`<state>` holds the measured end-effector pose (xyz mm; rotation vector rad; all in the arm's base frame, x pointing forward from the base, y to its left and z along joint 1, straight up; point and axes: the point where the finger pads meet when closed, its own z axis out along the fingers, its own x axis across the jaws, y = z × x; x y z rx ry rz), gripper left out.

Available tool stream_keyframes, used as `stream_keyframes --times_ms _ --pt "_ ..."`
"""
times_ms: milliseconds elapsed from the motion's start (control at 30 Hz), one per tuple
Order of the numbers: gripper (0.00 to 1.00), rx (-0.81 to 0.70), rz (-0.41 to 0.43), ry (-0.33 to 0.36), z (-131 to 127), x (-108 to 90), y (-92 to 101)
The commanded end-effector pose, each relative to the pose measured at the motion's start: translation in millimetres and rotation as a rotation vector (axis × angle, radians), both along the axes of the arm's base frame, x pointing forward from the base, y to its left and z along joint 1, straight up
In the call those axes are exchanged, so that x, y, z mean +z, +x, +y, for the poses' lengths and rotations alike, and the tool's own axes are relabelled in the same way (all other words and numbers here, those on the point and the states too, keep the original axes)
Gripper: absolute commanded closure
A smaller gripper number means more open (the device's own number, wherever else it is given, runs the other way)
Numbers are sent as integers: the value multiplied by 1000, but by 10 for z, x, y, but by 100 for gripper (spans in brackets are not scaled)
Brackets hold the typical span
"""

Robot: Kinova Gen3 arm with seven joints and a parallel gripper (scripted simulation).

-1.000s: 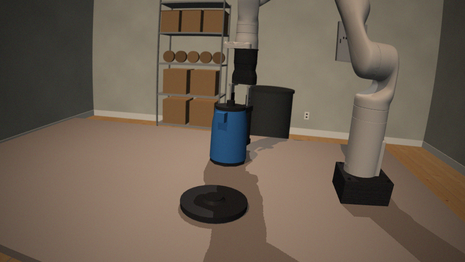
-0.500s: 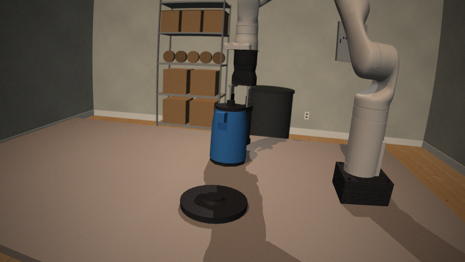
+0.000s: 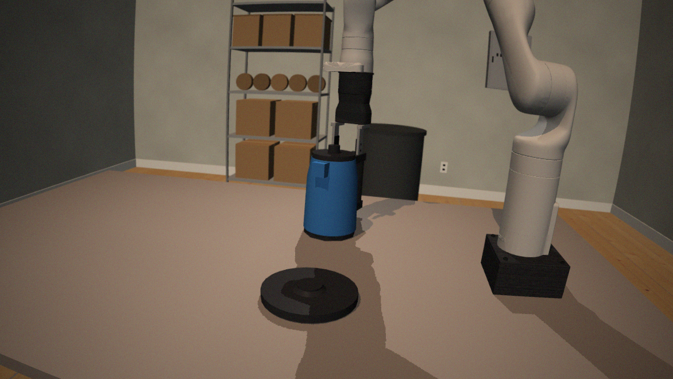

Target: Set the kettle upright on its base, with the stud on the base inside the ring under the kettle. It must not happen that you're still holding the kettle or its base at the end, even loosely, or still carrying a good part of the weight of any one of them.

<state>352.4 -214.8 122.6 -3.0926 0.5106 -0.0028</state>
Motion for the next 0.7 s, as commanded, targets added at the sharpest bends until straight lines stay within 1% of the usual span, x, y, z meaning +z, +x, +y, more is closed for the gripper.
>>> stream_keyframes --times_ms 0,433,667 --pt "0 0 -1 -1 -2 6 4" --pt "0 0 -1 -1 -2 -4 4" --pt "0 0 -1 -1 -1 -114 5"
